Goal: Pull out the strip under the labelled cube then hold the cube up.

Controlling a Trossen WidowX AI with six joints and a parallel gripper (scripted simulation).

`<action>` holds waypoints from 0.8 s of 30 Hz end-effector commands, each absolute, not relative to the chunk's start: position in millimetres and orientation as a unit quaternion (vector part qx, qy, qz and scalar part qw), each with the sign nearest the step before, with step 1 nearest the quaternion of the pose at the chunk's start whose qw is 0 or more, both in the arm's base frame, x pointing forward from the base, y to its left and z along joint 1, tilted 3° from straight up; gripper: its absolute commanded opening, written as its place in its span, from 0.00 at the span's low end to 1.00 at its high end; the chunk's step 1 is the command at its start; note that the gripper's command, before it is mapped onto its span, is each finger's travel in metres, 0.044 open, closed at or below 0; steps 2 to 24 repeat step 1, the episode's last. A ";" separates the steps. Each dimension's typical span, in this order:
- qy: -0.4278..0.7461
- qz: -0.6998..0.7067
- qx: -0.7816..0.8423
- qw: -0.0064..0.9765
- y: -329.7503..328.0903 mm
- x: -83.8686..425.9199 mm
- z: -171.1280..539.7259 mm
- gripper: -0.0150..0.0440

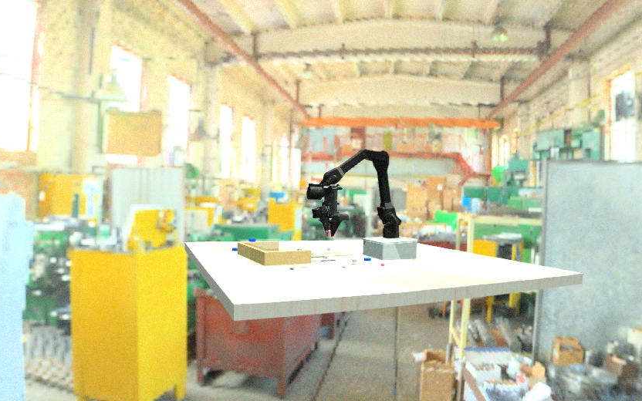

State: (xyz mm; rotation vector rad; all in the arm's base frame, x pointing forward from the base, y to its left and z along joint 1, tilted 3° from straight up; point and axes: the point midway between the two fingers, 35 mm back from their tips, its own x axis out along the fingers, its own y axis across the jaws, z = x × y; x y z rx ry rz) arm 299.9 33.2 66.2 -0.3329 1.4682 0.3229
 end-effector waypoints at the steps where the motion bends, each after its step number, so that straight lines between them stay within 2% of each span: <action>1: 0.664 0.143 -0.150 0.718 32.7 300.1 66.9 0.25; 24: 0.664 0.143 -0.150 0.718 32.7 300.1 66.9 0.25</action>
